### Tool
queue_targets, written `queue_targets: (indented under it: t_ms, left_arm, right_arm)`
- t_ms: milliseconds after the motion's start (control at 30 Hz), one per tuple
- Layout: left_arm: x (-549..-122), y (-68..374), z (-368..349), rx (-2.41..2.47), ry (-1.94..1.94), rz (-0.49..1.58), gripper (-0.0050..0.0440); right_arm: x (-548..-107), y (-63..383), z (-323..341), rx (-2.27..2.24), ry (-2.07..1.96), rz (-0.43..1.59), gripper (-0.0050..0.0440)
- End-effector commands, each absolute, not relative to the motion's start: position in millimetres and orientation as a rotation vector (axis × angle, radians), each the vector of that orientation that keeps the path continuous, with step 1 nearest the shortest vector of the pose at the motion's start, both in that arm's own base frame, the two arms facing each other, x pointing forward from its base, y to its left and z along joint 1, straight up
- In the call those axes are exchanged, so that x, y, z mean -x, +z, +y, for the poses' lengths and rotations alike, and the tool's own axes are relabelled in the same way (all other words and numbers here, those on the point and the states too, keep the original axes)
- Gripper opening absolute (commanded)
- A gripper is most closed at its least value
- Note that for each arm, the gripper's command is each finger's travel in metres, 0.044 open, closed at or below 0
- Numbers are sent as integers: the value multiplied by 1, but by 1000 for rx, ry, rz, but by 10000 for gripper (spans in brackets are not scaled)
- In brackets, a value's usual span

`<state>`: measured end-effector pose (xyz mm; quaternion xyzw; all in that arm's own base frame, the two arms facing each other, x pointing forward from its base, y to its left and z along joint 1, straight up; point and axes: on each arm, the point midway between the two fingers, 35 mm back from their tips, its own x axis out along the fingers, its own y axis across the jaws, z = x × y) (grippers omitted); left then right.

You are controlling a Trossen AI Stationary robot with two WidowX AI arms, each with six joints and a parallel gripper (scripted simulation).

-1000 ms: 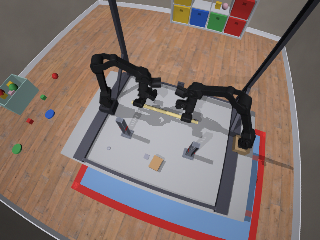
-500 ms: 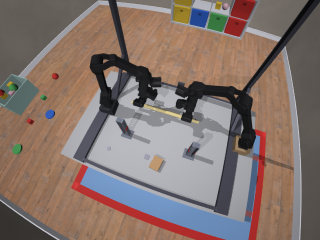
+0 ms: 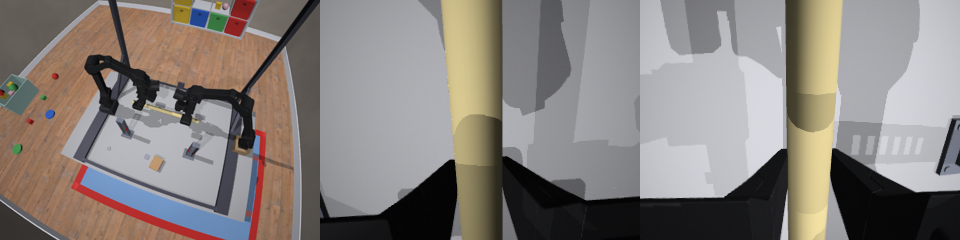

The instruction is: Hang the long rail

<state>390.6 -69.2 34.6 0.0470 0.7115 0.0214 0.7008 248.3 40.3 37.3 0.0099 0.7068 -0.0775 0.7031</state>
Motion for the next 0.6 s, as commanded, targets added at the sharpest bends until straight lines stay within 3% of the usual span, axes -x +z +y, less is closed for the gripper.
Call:
queue_targets:
  t_ms: [0, 567]
  left_arm:
    - [-393, 51, -66, -36, -23, 1546, -50]
    - [-394, 50, -57, 203, -271, 1539, -50]
  right_arm:
    - [-249, 42, 37, -89, -104, 1550, -50]
    - [-248, 41, 28, -329, 141, 1516, -50]
